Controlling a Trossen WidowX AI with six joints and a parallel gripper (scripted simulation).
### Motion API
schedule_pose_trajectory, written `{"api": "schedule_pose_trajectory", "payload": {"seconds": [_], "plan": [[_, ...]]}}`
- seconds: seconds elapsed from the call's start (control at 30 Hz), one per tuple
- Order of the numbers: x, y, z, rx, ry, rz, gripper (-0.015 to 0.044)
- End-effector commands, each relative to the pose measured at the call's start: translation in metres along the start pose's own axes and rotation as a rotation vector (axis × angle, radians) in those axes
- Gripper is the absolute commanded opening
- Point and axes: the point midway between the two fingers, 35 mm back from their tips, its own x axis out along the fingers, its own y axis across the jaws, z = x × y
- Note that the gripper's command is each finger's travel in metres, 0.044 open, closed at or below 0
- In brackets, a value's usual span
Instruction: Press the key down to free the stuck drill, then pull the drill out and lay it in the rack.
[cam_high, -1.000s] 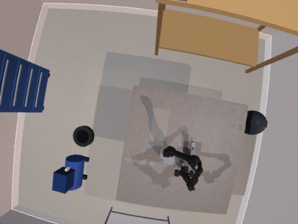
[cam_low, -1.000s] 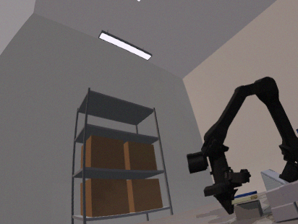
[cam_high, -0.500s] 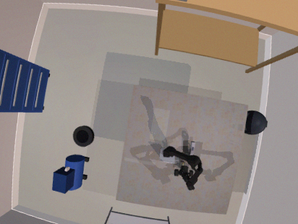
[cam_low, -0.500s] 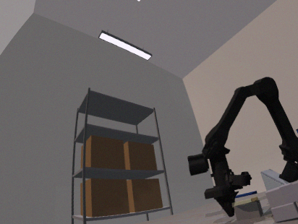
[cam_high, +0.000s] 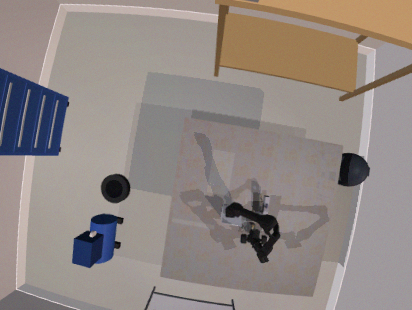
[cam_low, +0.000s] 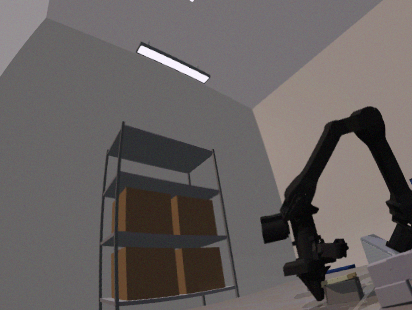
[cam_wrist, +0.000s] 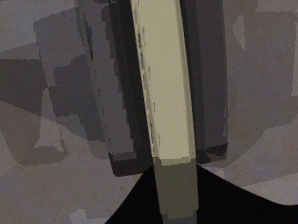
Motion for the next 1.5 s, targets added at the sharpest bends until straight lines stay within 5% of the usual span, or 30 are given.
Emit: {"api": "schedule_pose_trajectory", "payload": {"seconds": [0.0,0.37,0.93,1.47], "plan": [[0.005,0.001,0.006,0.003,-0.016,0.007,0.0],[0.005,0.001,0.007,0.003,-0.016,0.007,0.0],[0.0,0.0,0.001,-0.001,0.003,0.002,0.044],[-0.054,0.002,0.002,0.004,-0.013,0.008,0.044]]}}
